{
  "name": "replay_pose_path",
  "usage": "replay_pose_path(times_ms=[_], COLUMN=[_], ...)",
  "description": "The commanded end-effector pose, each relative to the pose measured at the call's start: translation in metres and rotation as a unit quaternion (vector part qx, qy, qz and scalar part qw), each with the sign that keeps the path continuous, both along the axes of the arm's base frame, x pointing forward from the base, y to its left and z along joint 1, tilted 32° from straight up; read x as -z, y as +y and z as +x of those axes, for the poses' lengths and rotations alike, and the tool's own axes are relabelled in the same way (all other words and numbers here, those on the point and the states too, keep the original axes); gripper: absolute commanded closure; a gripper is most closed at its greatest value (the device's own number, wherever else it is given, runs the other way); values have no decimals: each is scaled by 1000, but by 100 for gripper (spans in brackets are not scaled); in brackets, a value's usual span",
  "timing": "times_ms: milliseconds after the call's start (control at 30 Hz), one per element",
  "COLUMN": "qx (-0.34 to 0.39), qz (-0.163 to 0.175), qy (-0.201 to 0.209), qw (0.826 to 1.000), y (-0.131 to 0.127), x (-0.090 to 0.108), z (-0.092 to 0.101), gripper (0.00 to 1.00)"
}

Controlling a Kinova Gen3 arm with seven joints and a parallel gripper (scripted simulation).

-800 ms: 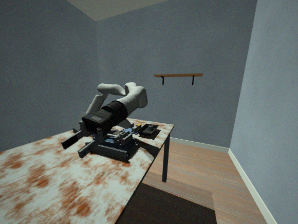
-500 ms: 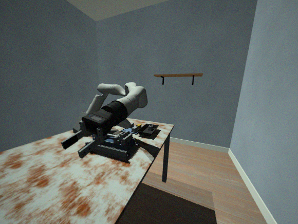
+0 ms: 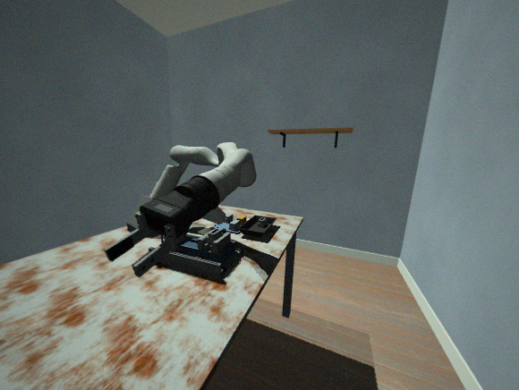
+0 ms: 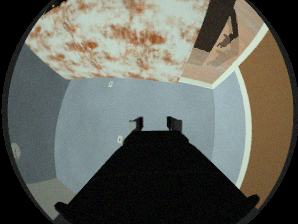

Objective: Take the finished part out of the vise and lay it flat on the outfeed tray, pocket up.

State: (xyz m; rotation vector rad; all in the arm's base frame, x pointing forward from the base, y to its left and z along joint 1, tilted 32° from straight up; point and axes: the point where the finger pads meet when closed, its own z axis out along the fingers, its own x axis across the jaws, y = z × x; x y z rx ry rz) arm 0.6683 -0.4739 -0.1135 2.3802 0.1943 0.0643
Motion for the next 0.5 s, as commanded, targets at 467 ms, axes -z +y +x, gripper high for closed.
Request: replay_pose_path(times_ms=[467], qx=[104], qz=[295], qy=[39], qw=[949], y=[97], x=[6], z=[-135], gripper=[0])
